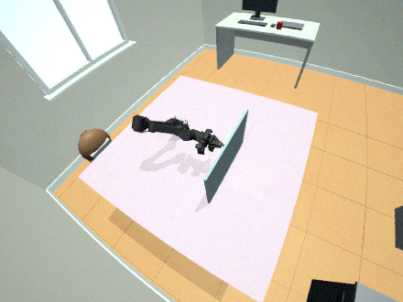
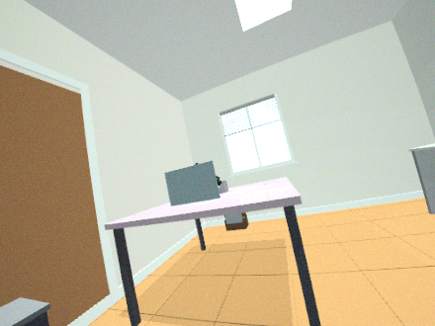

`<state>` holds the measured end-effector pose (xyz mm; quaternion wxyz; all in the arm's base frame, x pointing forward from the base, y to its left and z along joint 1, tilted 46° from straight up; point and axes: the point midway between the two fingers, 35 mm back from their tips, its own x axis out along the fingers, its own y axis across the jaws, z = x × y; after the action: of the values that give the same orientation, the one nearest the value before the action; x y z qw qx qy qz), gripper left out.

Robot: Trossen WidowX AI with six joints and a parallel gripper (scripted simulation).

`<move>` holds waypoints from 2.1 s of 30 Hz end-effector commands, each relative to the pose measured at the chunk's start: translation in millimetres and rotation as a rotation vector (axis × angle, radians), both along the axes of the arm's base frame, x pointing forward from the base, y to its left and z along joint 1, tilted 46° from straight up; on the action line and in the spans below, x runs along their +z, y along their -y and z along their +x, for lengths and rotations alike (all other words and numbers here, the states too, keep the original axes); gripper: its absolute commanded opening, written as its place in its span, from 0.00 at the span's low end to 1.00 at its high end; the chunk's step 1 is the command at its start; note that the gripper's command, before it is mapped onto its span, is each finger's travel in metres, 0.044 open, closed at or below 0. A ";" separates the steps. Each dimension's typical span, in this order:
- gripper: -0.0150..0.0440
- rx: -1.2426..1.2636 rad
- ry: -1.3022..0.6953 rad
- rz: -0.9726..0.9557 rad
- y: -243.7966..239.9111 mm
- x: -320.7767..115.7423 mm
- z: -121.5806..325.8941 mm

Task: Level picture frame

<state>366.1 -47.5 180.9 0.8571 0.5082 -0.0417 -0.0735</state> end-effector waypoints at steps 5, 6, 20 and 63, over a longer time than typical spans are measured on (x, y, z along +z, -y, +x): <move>0.25 -0.001 -0.005 -0.041 0.2 -0.4 0.0; 0.25 -0.001 -0.006 -0.048 0.2 -0.5 0.0; 0.25 -0.001 -0.018 -0.124 0.1 -1.5 0.0; 0.52 -0.001 -0.047 -0.292 0.4 -3.0 0.1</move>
<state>366.3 -47.9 177.9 0.9232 0.3747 -0.0319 -0.0788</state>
